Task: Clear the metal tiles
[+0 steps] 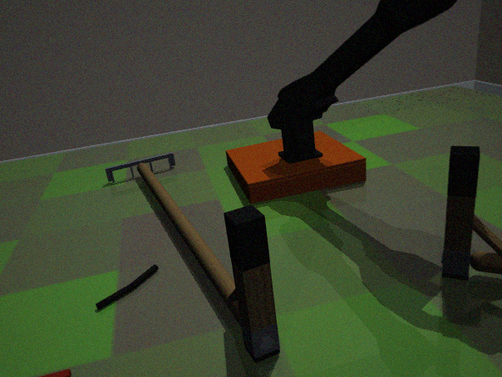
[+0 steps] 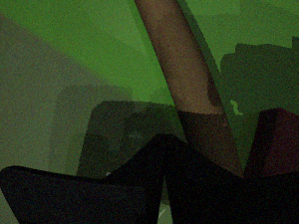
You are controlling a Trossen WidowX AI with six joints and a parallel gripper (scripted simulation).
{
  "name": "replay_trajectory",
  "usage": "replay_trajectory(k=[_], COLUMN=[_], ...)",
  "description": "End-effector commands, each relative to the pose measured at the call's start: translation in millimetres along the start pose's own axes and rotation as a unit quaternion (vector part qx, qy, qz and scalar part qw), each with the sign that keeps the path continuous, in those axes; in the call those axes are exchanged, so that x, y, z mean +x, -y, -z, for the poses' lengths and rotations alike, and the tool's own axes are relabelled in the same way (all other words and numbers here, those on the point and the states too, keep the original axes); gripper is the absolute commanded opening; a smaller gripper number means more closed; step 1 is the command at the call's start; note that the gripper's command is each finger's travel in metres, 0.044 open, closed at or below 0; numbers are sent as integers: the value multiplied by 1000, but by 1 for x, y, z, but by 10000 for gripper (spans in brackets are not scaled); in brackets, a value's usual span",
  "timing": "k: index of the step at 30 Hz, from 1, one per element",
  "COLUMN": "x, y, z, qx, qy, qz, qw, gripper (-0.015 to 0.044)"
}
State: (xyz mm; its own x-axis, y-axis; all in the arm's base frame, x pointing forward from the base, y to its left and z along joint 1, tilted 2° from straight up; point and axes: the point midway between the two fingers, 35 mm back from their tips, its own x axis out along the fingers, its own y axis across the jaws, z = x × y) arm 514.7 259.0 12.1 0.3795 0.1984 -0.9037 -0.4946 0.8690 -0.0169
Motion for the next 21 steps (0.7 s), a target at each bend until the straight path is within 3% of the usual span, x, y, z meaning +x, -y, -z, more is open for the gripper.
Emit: replay_trajectory(k=[1, 21], x=[-1, 2], y=[4, 23], z=[-3, -9], qx=[-2, -2], qy=[2, 4], qz=[-1, 0], qw=[1000, 1000], gripper=[0, 0])
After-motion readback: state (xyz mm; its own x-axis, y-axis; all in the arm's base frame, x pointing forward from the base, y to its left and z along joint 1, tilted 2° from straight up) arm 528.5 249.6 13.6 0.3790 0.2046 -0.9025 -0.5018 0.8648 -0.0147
